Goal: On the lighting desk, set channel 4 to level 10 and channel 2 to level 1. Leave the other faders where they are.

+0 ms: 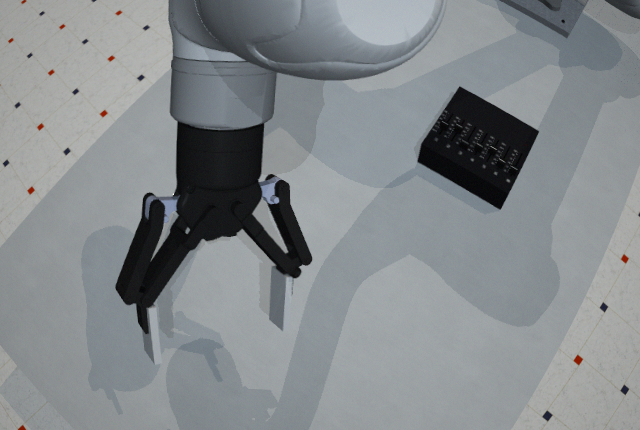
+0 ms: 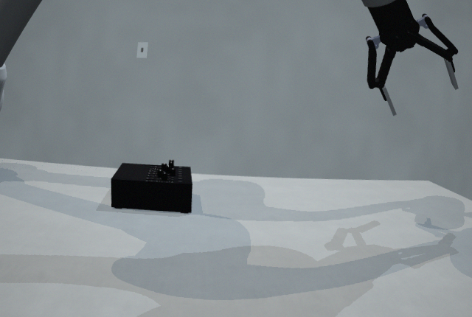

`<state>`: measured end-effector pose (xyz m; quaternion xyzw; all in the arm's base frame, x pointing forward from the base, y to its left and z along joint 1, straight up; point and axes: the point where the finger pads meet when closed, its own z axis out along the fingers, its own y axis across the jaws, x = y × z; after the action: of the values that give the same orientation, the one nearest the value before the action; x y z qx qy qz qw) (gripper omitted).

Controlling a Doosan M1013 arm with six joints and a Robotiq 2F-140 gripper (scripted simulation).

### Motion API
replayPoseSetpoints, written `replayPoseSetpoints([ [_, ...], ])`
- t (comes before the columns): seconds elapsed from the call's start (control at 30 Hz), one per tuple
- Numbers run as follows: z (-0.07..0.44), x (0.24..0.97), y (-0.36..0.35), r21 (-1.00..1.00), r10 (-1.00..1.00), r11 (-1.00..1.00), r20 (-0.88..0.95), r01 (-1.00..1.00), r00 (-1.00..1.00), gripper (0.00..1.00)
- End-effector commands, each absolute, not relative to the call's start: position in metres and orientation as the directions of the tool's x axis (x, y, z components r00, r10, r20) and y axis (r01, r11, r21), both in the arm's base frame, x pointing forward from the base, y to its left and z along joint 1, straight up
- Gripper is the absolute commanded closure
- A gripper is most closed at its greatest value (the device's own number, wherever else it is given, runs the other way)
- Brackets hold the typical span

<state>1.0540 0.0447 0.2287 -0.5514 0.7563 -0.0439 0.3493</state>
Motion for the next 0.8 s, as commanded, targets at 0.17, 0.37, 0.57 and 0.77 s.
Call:
replayPoseSetpoints([
  [0.17,0.229,1.054,0.045,-0.452,-0.865,0.388,-0.480,-0.803,-0.148,0.00],
  [0.37,0.229,1.054,0.045,-0.452,-0.865,0.388,-0.480,-0.803,-0.148,0.00],
  [0.57,0.229,1.053,0.045,-0.451,-0.865,0.387,-0.479,-0.804,-0.148,0.00],
  [0.77,0.221,0.980,0.080,-0.392,-0.896,0.312,-0.425,-0.866,-0.131,0.00],
])
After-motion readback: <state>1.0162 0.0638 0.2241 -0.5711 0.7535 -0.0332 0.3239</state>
